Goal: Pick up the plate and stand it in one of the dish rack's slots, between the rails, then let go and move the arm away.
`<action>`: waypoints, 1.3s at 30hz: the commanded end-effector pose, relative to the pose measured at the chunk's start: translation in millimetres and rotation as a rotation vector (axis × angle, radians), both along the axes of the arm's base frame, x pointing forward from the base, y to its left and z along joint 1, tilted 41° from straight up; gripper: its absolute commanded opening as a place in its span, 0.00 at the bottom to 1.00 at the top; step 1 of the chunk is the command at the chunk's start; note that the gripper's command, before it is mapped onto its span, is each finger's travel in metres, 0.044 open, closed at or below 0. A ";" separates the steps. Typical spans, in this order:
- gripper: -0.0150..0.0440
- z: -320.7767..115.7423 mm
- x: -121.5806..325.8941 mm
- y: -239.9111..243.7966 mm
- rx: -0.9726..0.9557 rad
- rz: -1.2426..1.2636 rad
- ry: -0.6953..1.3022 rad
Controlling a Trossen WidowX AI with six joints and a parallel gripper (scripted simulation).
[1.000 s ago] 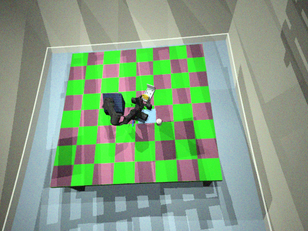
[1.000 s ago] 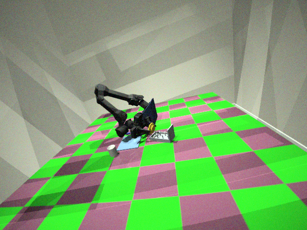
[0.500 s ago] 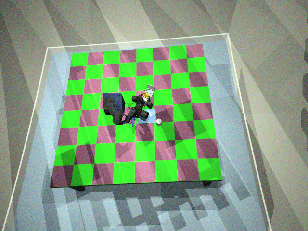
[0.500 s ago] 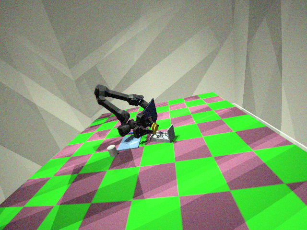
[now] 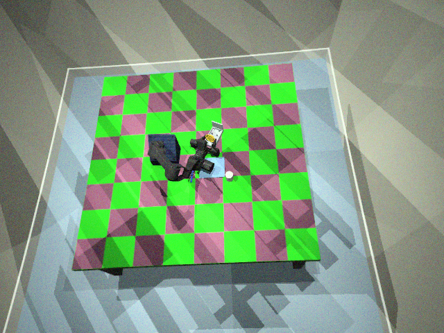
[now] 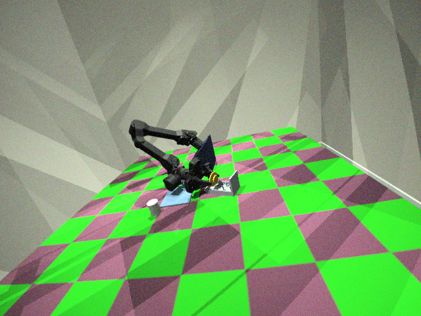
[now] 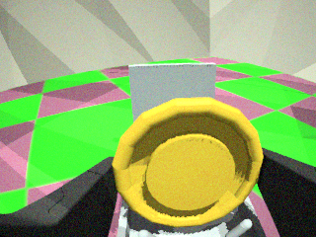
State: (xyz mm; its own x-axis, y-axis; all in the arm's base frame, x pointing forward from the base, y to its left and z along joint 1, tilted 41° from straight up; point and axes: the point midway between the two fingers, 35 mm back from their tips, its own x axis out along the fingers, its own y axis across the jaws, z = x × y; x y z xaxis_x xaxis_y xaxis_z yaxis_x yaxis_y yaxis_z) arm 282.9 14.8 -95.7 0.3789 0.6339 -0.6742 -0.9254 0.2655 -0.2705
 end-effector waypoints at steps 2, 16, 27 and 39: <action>0.25 0.7 0.1 0.4 0.001 -0.002 0.001; 0.83 0.3 0.1 0.1 0.000 0.000 -0.001; 0.93 6.2 1.8 4.6 -0.002 0.001 0.002; 0.93 90.6 9.5 75.7 0.014 0.001 0.013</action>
State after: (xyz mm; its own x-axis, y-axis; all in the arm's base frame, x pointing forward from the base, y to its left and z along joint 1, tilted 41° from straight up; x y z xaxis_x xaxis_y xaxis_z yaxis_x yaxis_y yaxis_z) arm 293.8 82.5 -14.9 0.3704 0.6476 -0.6658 -0.9289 0.2561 -0.2677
